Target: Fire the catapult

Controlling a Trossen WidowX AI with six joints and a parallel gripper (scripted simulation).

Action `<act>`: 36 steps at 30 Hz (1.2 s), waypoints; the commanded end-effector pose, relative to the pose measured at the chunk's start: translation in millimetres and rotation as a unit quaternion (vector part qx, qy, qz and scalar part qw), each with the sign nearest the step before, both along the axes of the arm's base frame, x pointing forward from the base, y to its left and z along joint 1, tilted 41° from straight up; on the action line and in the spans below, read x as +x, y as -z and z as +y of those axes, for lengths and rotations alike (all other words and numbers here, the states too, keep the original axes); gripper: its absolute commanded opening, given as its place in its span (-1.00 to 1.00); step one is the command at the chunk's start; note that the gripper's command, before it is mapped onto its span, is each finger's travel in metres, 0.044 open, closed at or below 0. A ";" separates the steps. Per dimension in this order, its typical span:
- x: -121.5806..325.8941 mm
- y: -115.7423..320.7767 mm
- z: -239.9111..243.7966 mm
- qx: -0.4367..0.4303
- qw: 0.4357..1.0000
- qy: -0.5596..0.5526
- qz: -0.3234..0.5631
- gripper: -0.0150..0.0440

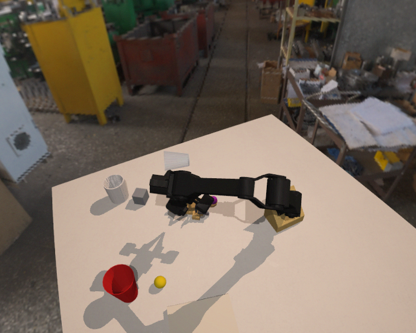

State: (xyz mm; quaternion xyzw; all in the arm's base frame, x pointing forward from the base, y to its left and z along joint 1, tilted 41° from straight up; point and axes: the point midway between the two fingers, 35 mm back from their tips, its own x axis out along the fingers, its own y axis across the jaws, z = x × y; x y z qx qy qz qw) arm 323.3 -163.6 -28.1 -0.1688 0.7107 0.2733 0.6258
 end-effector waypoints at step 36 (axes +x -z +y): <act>-51.9 -1.3 53.0 0.025 0.966 -0.241 0.095 -0.49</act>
